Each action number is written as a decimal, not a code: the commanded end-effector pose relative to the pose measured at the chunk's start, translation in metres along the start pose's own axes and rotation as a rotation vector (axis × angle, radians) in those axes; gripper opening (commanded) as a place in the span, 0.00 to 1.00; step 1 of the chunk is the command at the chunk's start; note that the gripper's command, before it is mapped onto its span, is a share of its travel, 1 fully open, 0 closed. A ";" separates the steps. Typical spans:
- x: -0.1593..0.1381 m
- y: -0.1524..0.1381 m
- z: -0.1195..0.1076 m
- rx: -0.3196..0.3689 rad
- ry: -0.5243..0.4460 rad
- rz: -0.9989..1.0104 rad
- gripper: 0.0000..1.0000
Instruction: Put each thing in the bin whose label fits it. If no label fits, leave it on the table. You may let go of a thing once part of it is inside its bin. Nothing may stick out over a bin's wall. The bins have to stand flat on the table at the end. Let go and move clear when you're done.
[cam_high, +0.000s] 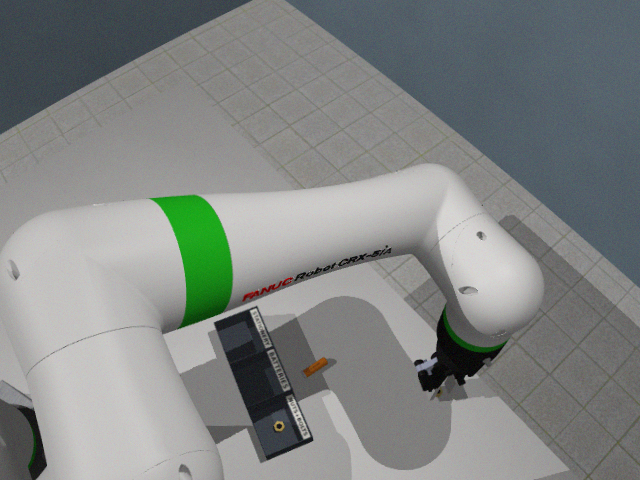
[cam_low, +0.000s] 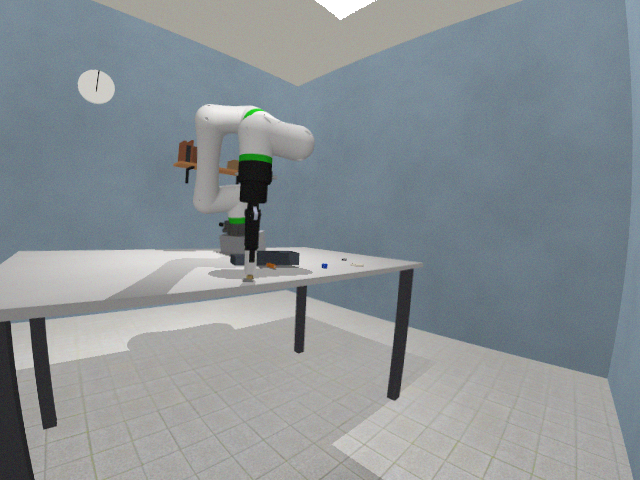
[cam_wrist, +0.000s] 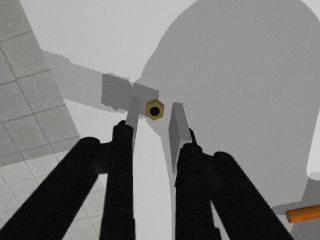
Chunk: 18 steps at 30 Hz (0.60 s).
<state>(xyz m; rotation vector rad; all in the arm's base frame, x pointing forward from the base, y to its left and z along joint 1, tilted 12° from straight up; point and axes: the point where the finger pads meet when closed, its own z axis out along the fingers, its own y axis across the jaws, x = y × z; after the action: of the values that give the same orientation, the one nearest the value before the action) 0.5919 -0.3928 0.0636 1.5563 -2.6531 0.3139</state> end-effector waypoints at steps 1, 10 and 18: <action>0.000 0.000 0.002 0.001 0.000 0.000 0.27; 0.000 0.000 0.012 0.001 0.000 0.000 0.27; 0.000 0.000 0.012 0.001 0.000 0.000 0.27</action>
<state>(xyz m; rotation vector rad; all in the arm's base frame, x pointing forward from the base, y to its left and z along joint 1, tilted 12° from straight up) 0.5926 -0.3953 0.0515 1.5562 -2.6531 0.3141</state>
